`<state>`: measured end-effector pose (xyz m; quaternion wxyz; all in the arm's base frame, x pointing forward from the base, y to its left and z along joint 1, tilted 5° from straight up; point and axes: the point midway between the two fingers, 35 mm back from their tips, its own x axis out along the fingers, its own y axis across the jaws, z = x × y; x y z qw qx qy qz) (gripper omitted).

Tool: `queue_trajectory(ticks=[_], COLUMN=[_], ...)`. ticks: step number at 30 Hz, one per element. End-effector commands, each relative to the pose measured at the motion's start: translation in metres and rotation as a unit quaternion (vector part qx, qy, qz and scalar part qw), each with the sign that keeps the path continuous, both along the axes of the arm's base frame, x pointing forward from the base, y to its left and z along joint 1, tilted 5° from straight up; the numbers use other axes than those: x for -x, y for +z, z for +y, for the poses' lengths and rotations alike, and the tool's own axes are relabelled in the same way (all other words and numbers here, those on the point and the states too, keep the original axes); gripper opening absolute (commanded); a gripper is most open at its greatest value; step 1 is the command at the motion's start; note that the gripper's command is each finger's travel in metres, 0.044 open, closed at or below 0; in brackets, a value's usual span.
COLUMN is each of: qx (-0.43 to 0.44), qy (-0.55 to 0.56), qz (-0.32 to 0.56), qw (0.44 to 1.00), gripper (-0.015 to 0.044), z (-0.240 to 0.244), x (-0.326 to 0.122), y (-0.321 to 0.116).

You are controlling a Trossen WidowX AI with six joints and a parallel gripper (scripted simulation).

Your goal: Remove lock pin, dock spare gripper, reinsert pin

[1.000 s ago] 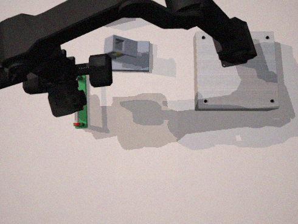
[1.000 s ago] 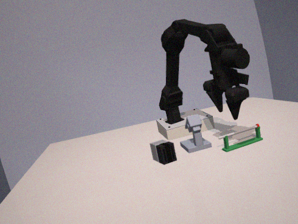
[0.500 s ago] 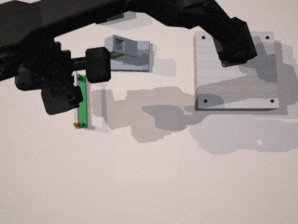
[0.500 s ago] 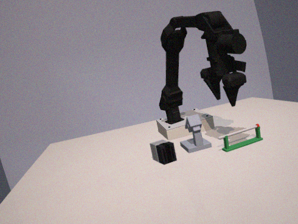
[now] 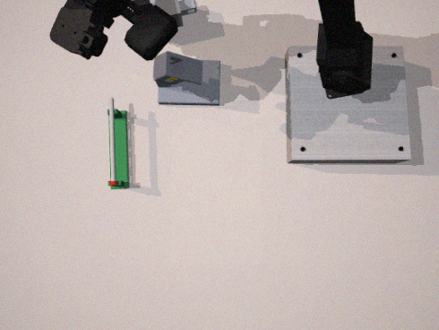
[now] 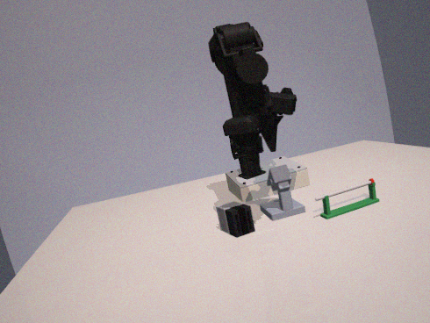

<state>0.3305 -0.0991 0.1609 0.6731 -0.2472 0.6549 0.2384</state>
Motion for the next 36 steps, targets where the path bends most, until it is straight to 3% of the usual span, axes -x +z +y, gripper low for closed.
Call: queue_trajectory(ticks=[1,5,13,25,36], qx=[0.011,0.016,0.016,0.016,0.016], qy=[-0.192,-0.312,-0.312,-0.312,-0.312], qz=[-0.023,-0.035,-0.035,-0.035,-0.035], qw=[0.981,0.949,0.949,0.949,0.949], gripper=[0.0440,0.0440,0.0440,0.0440,0.0440], z=[-0.051,-0.079,-0.075,-0.080,-0.082], x=[0.041,0.070,0.073,0.067,0.065], y=[-0.001,-0.005,-0.009,-0.072,-0.087])
